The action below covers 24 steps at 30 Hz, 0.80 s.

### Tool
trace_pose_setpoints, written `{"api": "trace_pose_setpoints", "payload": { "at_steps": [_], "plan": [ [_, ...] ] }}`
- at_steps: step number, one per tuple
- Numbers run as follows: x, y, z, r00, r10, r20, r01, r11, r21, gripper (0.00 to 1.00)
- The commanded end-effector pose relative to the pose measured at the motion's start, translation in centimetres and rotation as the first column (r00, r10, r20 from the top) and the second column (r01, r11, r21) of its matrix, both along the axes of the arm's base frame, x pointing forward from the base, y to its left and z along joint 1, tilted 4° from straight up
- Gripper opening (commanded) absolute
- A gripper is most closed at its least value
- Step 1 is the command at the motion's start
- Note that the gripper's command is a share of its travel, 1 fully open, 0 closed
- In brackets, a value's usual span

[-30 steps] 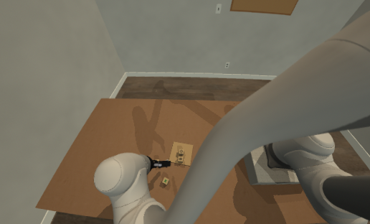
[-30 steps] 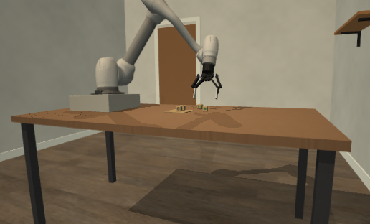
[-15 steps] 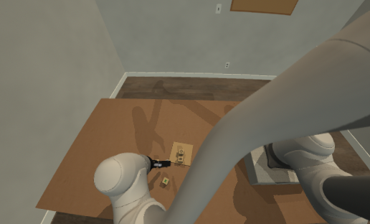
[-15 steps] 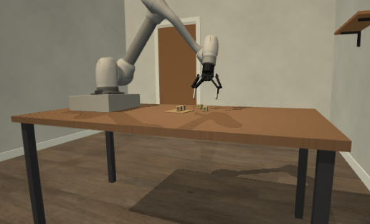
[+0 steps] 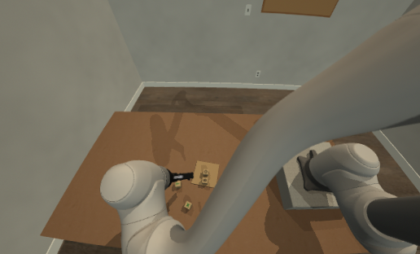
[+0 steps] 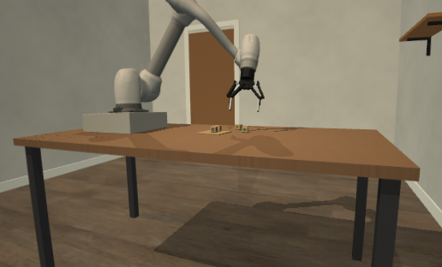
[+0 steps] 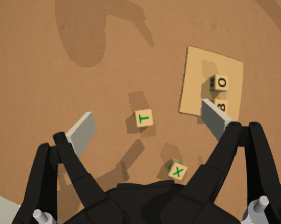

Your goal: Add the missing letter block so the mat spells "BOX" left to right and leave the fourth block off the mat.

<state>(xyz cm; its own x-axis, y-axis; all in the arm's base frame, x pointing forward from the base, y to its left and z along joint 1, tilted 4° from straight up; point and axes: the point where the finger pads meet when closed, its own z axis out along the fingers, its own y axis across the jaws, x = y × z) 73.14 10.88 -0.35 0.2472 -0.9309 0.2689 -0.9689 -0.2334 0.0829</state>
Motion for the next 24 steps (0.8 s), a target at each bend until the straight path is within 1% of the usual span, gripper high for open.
{"api": "trace_pose_setpoints", "payload": {
  "at_steps": [1,2,3,4,7,9,10,11,12,13,15,16,17,18,20,21,24],
  "plan": [
    [0.0,-1.3,3.0,0.995,0.095,-0.037,-0.094,0.995,0.032,1.00],
    [-0.1,-1.7,4.1,0.990,0.133,-0.048,-0.131,0.991,0.041,1.00],
    [-0.1,-1.7,4.1,0.990,0.133,-0.048,-0.131,0.991,0.041,1.00],
    [-0.1,-2.2,5.2,0.983,0.174,-0.058,-0.171,0.984,0.052,1.00],
    [-0.1,-2.2,5.2,0.983,0.174,-0.058,-0.171,0.984,0.052,1.00],
    [-0.4,-3.2,7.7,0.961,0.265,-0.078,-0.259,0.963,0.078,1.00],
    [-0.4,-3.2,7.7,0.961,0.265,-0.078,-0.259,0.963,0.078,1.00],
    [-0.6,-3.7,9.1,0.945,0.314,-0.087,-0.306,0.947,0.093,1.00],
    [-0.6,-3.7,9.1,0.945,0.314,-0.087,-0.306,0.947,0.093,1.00],
    [-0.8,-4.2,10.4,0.928,0.361,-0.093,-0.351,0.930,0.108,1.00],
    [-0.8,-4.3,10.5,0.926,0.366,-0.094,-0.356,0.928,0.110,1.00],
    [-1.1,-4.8,12.0,0.902,0.419,-0.099,-0.407,0.905,0.128,1.00],
    [-1.1,-4.8,12.0,0.902,0.419,-0.099,-0.407,0.905,0.128,1.00],
    [-1.4,-5.3,13.3,0.879,0.466,-0.102,-0.451,0.881,0.143,1.00],
    [-1.4,-5.4,13.5,0.874,0.475,-0.103,-0.459,0.877,0.146,1.00],
    [-1.8,-5.9,15.1,0.843,0.528,-0.104,-0.509,0.845,0.164,1.00],
    [-1.8,-6.0,15.2,0.841,0.531,-0.104,-0.511,0.843,0.165,1.00]
  ]
}}
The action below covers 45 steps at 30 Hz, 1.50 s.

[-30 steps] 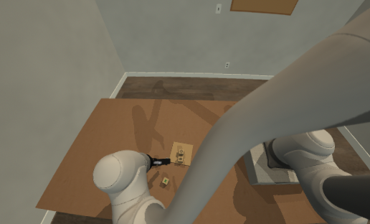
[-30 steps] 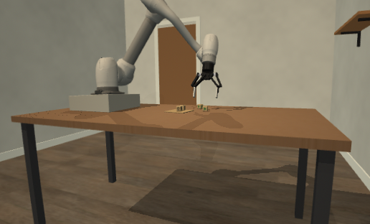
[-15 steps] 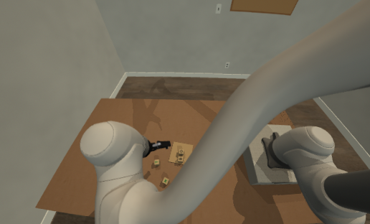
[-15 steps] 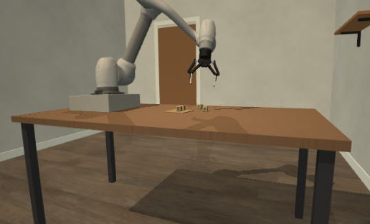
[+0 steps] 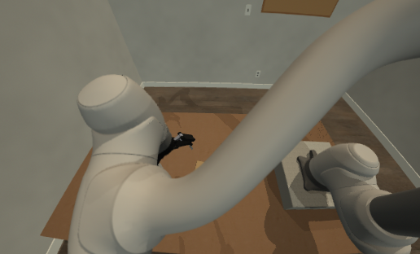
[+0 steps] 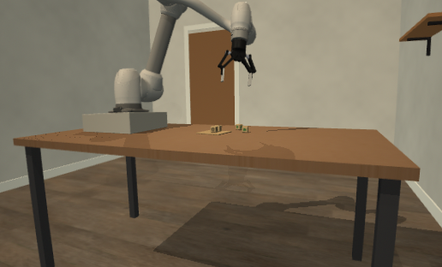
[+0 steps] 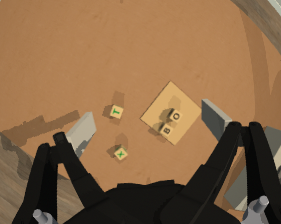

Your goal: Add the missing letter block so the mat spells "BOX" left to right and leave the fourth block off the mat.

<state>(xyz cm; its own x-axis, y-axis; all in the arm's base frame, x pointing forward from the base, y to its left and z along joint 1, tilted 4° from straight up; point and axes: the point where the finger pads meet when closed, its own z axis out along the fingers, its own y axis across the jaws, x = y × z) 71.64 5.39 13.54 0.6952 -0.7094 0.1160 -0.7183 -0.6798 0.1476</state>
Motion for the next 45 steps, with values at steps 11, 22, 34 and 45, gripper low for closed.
{"api": "trace_pose_setpoints", "payload": {
  "at_steps": [11,22,34,45],
  "plan": [
    [-2.3,-2.7,8.2,0.944,0.327,-0.035,-0.322,0.941,0.101,1.00],
    [-4.3,-4.2,13.6,0.841,0.541,-0.015,-0.533,0.832,0.154,1.00],
    [-6.4,-5.0,16.1,0.769,0.639,0.003,-0.630,0.757,0.173,1.00],
    [-6.3,-3.5,8.3,0.932,0.361,-0.037,-0.355,0.929,0.104,1.00]
  ]
}}
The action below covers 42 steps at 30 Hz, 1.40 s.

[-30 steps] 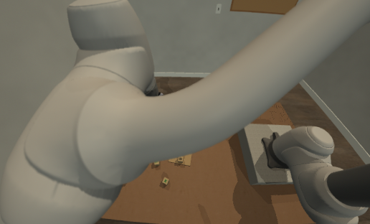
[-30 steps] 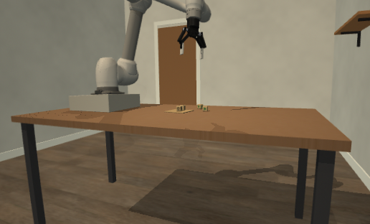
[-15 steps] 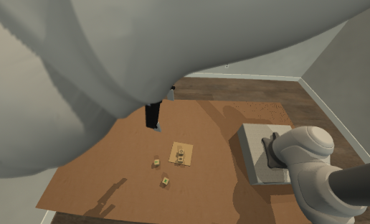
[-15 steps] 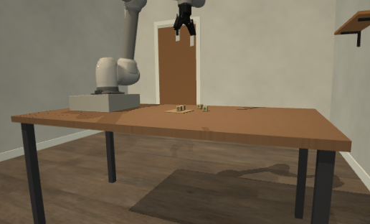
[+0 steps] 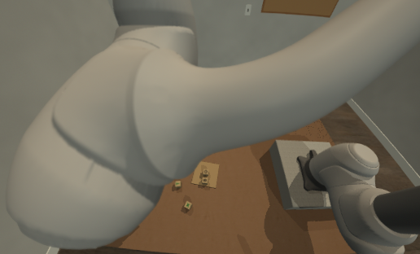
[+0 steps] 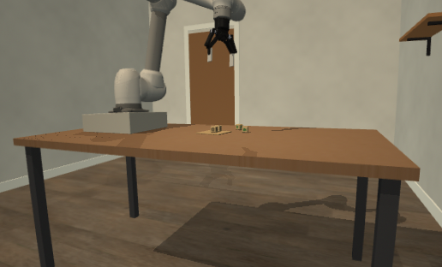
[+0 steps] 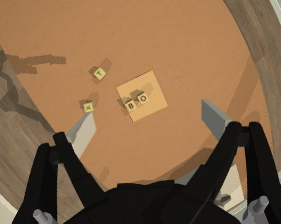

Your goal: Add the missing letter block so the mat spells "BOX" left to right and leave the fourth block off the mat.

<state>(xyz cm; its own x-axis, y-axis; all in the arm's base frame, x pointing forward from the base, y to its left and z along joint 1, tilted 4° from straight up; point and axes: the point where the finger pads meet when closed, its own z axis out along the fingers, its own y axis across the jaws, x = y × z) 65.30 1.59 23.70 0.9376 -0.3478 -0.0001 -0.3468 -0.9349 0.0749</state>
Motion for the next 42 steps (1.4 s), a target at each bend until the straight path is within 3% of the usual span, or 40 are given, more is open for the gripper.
{"api": "trace_pose_setpoints", "payload": {
  "at_steps": [1,3,4,6,8,10,11,13,14,18,19,23,25,27,32,38,40,42],
  "plan": [
    [0.0,0.6,-3.2,0.992,-0.130,0.010,0.130,0.990,-0.045,1.00],
    [-0.1,0.7,-3.7,0.989,-0.150,0.012,0.151,0.987,-0.051,1.00],
    [-0.2,1.0,-5.0,0.979,-0.202,0.019,0.202,0.977,-0.064,1.00],
    [-0.2,1.0,-5.0,0.979,-0.202,0.019,0.202,0.977,-0.064,1.00],
    [-0.4,1.5,-7.1,0.958,-0.283,0.034,0.285,0.955,-0.083,1.00],
    [-0.4,1.5,-7.2,0.957,-0.288,0.035,0.290,0.953,-0.084,1.00],
    [-0.6,1.9,-8.8,0.936,-0.349,0.050,0.352,0.931,-0.097,1.00],
    [-0.6,1.9,-8.9,0.935,-0.351,0.050,0.354,0.930,-0.098,1.00],
    [-0.9,2.3,-10.5,0.910,-0.409,0.067,0.414,0.904,-0.109,1.00],
    [-1.2,2.7,-12.0,0.883,-0.462,0.084,0.469,0.875,-0.118,1.00],
    [-1.5,3.0,-13.3,0.855,-0.509,0.101,0.518,0.846,-0.124,1.00],
    [-1.5,3.1,-13.4,0.854,-0.511,0.102,0.520,0.845,-0.124,1.00],
    [-2.2,3.8,-16.0,0.793,-0.593,0.137,0.608,0.783,-0.130,1.00],
    [-2.2,3.8,-16.1,0.792,-0.595,0.137,0.610,0.781,-0.130,1.00],
    [-3.2,4.8,-19.5,0.698,-0.692,0.186,0.715,0.687,-0.127,1.00],
    [-4.3,5.6,-22.1,0.613,-0.758,0.224,0.789,0.604,-0.115,1.00],
    [-4.3,5.6,-22.1,0.613,-0.758,0.224,0.789,0.604,-0.115,1.00],
    [-4.9,6.0,-23.6,0.564,-0.789,0.243,0.824,0.557,-0.105,1.00]
  ]
}}
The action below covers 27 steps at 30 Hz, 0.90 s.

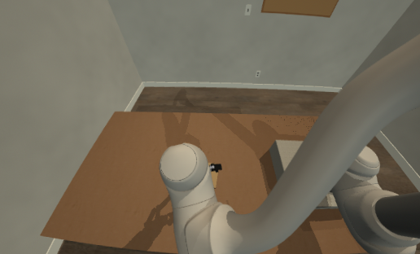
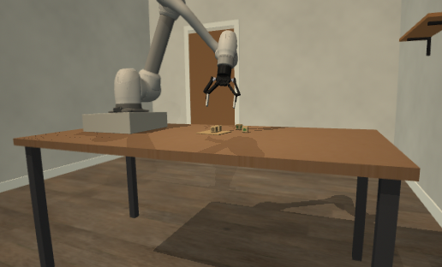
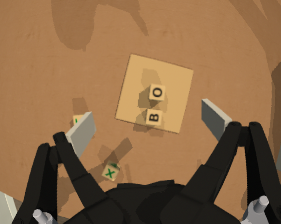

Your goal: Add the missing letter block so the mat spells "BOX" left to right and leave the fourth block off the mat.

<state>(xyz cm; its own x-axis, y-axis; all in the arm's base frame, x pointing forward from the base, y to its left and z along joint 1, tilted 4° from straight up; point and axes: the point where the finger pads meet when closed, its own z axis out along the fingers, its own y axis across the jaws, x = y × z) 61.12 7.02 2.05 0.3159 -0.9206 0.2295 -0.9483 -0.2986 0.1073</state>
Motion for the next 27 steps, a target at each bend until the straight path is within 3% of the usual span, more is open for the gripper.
{"api": "trace_pose_setpoints", "payload": {
  "at_steps": [1,10,27],
  "plan": [
    [-1.0,0.8,-2.5,0.995,-0.094,0.040,0.096,0.995,-0.030,1.00],
    [-2.2,1.6,-5.0,0.978,-0.193,0.078,0.196,0.980,-0.039,1.00],
    [-2.3,1.6,-5.2,0.976,-0.200,0.081,0.203,0.978,-0.039,1.00]
  ]
}}
